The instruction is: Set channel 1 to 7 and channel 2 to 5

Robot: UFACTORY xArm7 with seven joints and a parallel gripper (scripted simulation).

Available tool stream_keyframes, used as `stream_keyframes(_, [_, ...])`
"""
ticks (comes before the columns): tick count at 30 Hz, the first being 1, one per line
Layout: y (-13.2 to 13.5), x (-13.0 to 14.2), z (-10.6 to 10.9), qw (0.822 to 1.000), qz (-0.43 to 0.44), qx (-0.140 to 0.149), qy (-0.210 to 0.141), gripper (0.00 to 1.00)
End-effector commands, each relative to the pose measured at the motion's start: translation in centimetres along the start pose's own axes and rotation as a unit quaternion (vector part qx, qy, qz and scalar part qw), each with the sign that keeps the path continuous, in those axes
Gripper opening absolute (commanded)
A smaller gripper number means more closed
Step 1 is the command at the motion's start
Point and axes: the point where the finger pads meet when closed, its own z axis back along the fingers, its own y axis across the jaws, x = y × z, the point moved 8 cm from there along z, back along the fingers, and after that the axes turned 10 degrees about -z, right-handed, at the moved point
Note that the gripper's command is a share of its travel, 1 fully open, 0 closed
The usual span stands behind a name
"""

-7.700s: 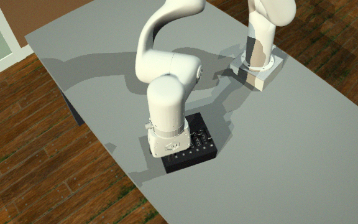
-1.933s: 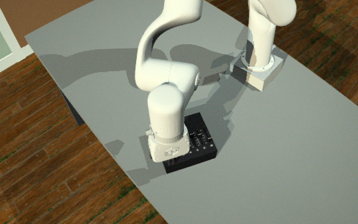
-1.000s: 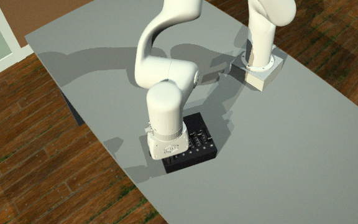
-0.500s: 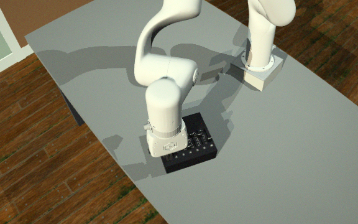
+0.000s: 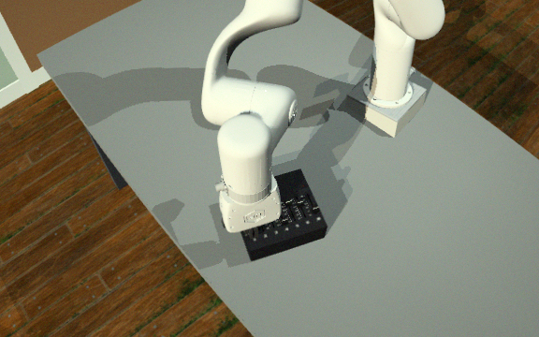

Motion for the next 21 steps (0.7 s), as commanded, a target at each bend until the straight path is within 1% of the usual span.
stream_keyframes(1, [-0.12,-0.16,0.18,1.0,0.0,-0.002,-0.001,0.0])
stream_keyframes(21, [-0.21,-0.71,0.18,1.0,0.0,-0.002,-0.001,0.0])
